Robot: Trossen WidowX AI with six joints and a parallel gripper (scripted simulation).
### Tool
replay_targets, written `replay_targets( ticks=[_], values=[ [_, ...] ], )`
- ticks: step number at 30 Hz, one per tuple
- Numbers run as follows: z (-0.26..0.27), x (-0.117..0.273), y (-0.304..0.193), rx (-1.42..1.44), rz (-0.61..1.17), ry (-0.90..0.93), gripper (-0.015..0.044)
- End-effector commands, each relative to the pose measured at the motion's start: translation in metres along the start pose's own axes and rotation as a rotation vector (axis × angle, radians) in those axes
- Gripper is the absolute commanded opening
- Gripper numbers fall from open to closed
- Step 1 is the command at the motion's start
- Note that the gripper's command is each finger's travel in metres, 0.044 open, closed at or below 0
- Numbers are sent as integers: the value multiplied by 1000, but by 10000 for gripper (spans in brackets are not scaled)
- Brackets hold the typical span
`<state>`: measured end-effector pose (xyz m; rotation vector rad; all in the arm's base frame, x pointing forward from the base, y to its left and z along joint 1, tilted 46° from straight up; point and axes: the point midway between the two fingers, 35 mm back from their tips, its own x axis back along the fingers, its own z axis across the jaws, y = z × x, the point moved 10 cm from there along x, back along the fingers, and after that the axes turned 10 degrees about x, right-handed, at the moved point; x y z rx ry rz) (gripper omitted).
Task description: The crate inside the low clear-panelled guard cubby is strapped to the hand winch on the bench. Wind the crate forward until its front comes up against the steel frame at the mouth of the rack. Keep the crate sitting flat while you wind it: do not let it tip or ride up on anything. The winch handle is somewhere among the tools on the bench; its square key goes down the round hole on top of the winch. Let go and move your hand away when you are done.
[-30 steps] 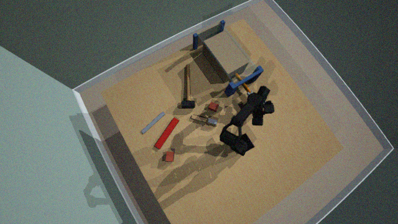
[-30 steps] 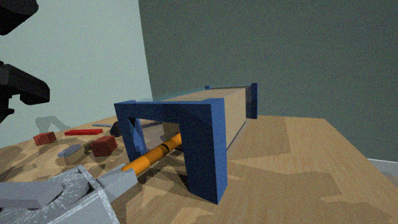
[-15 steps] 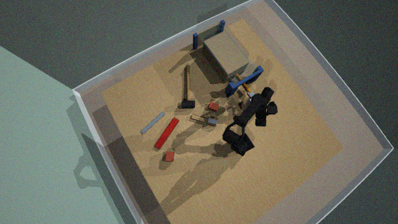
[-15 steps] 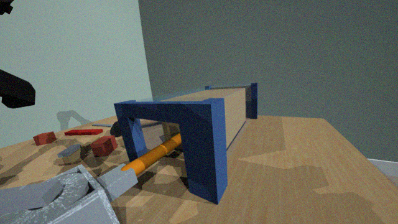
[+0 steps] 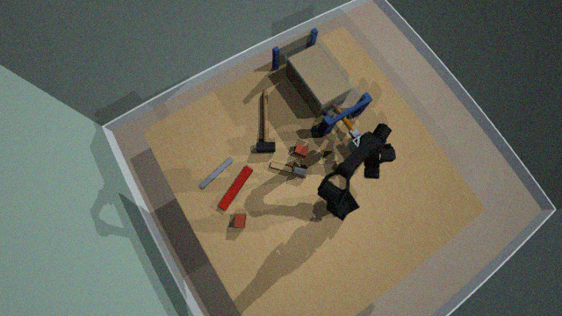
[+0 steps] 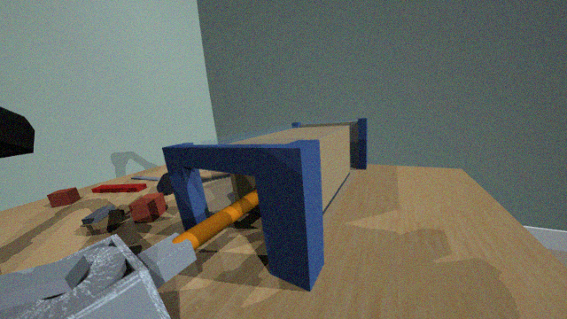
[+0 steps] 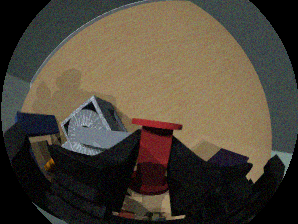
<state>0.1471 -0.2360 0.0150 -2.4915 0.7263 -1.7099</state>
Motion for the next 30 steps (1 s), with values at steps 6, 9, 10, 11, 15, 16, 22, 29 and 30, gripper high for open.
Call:
replay_targets(
  ticks=[6,9,10,11,15,16,22,29,30],
  values=[
    [3,-10,17,-11,-18,-5,0],
    [3,-11,20,-11,-18,-5,0],
    [4,-12,22,-11,-19,-5,0],
    [4,-12,23,-11,-19,-5,0],
    [5,-14,27,-11,-19,-5,0],
    [6,-14,28,-12,-19,-5,0],
    [8,-17,35,-12,-20,-5,0],
    [11,-19,42,-12,-20,-4,0],
    [12,-20,43,-12,-20,-4,0]
  ],
)
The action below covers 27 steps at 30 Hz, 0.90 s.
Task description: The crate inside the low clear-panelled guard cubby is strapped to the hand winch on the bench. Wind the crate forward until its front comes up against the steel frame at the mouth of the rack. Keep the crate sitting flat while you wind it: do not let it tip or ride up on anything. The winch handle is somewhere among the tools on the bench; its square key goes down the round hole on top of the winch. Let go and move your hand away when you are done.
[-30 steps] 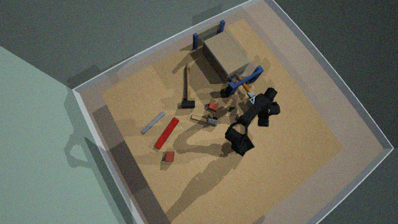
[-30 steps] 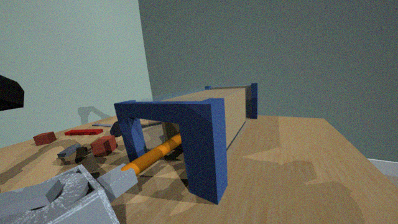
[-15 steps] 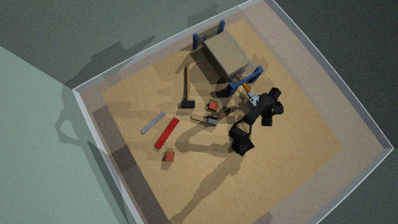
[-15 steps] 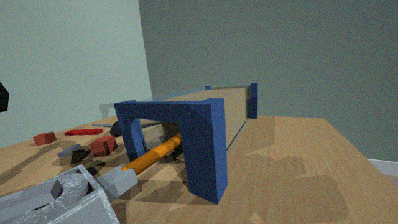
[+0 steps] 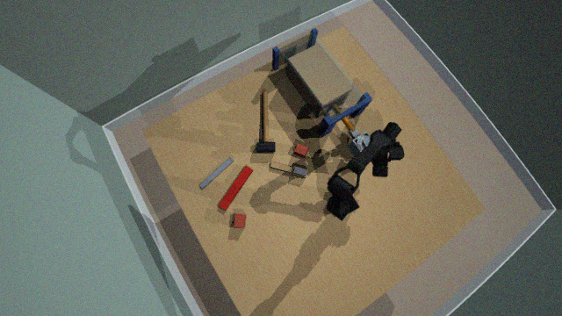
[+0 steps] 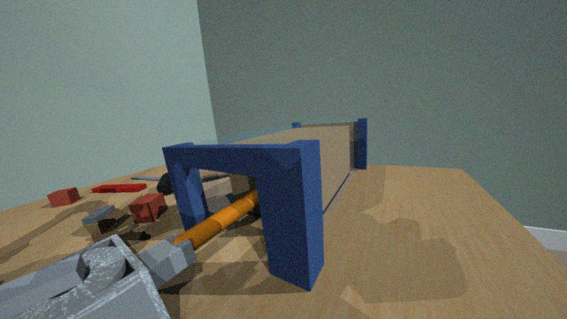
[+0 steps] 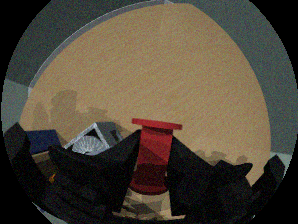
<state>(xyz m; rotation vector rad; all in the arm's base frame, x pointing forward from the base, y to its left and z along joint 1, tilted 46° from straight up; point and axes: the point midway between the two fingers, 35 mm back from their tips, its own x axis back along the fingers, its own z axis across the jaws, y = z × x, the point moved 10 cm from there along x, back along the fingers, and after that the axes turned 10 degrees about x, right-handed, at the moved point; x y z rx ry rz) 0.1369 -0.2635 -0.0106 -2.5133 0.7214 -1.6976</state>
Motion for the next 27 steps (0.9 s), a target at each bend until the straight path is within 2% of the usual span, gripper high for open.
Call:
replay_targets(
  ticks=[1,27],
  values=[
    [5,-6,8,-4,-10,8,0],
    [34,-16,40,-5,-12,10,0]
  ],
)
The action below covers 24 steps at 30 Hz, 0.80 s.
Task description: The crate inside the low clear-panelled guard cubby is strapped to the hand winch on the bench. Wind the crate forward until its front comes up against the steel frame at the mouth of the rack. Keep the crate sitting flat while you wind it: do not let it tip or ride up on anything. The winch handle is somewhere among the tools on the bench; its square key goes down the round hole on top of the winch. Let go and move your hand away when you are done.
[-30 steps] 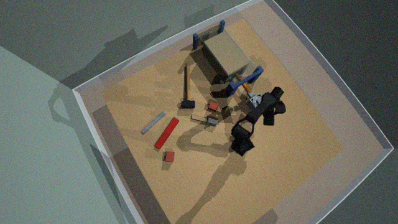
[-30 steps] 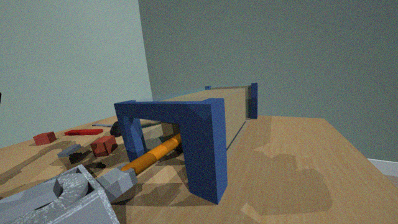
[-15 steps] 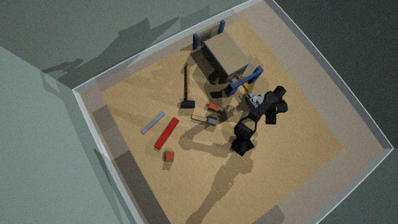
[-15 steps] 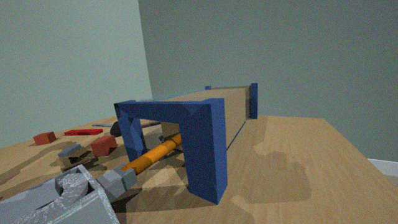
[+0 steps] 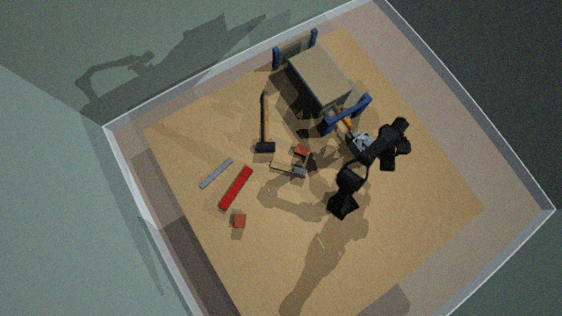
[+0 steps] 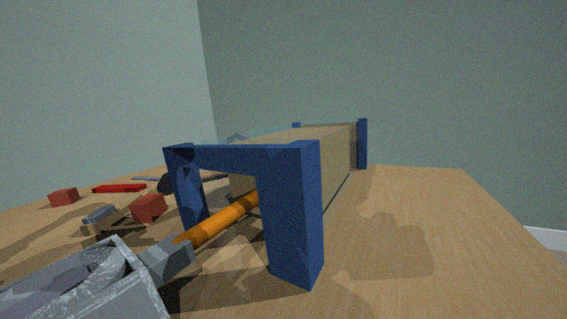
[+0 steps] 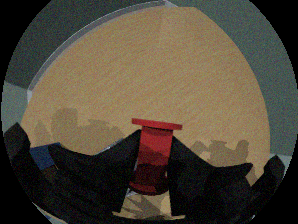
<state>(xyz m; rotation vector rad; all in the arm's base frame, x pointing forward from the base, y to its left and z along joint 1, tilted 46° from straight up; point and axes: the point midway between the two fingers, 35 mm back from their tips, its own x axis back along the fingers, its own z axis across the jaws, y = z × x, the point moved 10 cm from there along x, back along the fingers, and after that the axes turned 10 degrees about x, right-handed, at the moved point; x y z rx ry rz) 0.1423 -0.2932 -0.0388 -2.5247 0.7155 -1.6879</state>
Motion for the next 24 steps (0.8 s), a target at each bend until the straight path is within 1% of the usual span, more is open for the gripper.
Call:
replay_targets(
  ticks=[1,24],
  values=[
    [13,-5,9,-3,-6,19,0],
    [37,-8,21,-3,-7,21,0]
  ],
)
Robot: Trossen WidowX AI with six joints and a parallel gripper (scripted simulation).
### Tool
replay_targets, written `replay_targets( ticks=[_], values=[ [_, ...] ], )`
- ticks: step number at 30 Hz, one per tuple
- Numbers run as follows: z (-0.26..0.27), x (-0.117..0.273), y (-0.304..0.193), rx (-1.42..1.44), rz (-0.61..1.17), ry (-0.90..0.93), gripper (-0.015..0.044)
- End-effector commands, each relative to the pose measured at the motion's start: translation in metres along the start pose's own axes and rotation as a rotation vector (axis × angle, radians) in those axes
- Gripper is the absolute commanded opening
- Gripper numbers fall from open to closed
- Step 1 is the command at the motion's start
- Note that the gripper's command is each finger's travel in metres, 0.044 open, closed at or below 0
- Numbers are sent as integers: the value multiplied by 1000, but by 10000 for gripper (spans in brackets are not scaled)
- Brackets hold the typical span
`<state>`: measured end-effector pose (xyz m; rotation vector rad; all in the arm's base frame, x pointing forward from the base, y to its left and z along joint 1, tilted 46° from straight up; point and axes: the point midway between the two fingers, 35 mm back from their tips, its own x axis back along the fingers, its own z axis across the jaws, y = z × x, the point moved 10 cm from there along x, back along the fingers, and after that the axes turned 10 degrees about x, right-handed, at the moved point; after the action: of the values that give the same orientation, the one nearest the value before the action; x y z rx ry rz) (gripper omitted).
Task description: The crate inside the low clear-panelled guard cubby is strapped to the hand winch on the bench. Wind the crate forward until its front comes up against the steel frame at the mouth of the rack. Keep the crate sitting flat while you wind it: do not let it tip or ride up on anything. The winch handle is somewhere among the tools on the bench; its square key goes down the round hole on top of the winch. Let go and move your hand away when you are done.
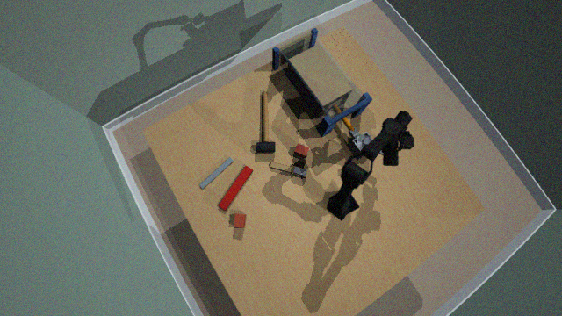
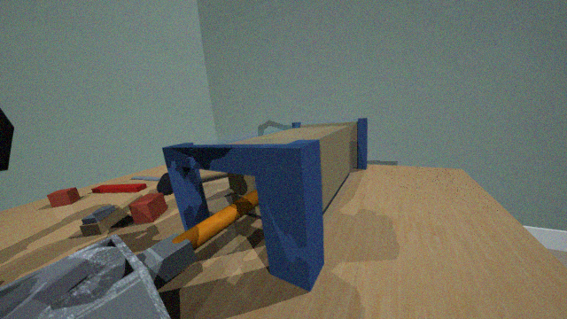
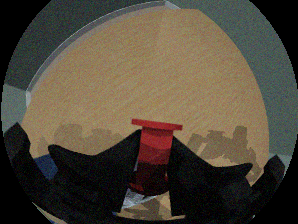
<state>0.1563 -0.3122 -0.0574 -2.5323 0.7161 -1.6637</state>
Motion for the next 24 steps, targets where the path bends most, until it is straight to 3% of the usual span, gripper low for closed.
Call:
replay_targets(
  ticks=[1,24],
  values=[
    [14,-3,4,-5,-10,37,0],
    [42,-1,9,-4,-11,40,0]
  ],
)
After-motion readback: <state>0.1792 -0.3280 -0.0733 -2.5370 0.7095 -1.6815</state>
